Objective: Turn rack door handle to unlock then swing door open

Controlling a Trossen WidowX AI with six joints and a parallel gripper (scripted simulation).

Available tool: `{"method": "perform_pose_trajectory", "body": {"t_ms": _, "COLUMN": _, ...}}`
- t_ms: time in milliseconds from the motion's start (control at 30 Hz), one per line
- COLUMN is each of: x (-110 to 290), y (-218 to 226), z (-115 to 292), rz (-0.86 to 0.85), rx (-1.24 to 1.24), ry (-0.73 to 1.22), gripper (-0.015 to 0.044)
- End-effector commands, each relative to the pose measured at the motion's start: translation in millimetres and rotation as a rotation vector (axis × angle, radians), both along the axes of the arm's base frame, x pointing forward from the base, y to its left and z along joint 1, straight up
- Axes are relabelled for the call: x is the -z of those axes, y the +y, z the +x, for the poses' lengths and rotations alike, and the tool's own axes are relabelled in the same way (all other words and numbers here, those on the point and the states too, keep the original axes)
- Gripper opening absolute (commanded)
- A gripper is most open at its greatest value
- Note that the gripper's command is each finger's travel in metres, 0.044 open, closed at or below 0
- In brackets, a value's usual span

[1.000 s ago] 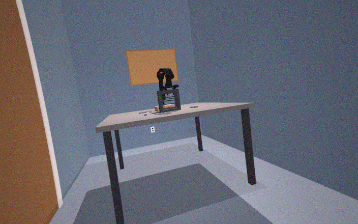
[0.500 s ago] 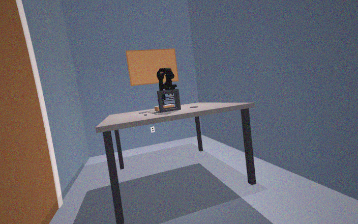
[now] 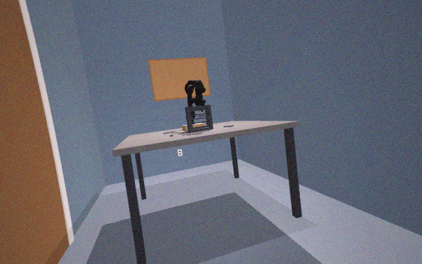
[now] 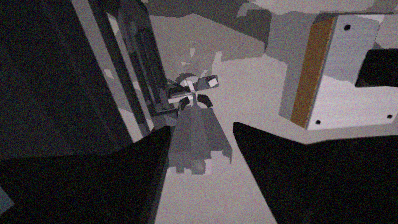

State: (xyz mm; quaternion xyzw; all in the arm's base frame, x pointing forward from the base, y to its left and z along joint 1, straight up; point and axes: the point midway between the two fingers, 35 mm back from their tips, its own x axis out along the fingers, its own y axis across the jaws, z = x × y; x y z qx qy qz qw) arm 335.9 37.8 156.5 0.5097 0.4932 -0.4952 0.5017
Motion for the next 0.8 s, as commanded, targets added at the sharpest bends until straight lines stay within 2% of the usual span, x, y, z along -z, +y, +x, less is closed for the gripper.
{"method": "perform_pose_trajectory", "body": {"t_ms": 0, "x": 0.5, "y": -2.0, "z": 3.4, "rz": -0.002, "rx": 0.023, "ry": -0.013, "gripper": 0.0284}}
{"method": "perform_pose_trajectory", "body": {"t_ms": 767, "x": 0.5, "y": -2.0, "z": 3.4, "rz": -0.002, "rx": 0.023, "ry": -0.013, "gripper": 0.0131}}
